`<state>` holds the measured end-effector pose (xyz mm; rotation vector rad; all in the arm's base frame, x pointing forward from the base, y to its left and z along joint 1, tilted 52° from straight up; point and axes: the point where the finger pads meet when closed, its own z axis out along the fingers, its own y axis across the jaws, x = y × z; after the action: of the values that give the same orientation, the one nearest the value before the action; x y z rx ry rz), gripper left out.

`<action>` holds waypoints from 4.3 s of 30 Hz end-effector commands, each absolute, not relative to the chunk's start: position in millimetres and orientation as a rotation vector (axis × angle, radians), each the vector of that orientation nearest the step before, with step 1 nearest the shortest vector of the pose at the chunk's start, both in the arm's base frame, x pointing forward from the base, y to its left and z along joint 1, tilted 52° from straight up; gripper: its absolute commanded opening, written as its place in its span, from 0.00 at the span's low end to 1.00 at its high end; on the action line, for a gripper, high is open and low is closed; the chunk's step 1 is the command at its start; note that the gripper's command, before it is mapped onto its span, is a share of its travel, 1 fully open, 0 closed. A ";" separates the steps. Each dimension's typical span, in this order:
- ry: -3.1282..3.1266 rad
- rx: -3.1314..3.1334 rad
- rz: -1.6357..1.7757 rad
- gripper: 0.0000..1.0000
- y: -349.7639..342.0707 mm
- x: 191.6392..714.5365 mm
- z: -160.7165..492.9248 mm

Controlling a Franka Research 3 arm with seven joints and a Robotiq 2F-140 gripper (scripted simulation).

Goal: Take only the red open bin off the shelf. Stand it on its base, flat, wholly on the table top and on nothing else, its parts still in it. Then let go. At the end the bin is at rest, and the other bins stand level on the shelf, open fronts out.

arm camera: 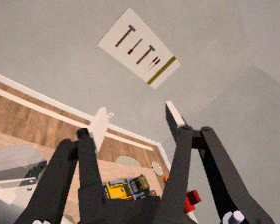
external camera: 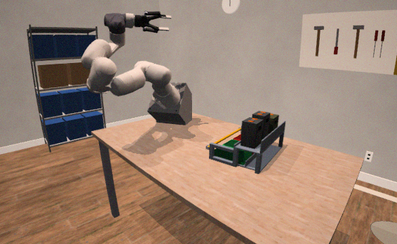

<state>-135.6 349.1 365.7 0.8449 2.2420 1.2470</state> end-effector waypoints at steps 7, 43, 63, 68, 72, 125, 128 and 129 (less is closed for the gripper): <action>2.129 1.029 1.243 0.57 335.8 -123.2 357.1; 1.617 1.226 1.176 0.57 276.3 -105.9 284.7; 1.268 1.352 1.112 0.57 234.8 -91.9 234.8; 1.099 1.420 1.083 0.57 211.8 -85.0 212.3; 1.099 1.420 1.083 0.57 211.8 -85.0 212.3; 1.018 1.449 1.068 0.57 188.1 -78.2 190.9; 1.018 1.449 1.068 0.57 188.1 -78.2 190.9; 1.018 1.449 1.068 0.57 188.1 -78.2 190.9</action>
<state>-77.7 188.2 189.4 1.4514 1.0204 1.0695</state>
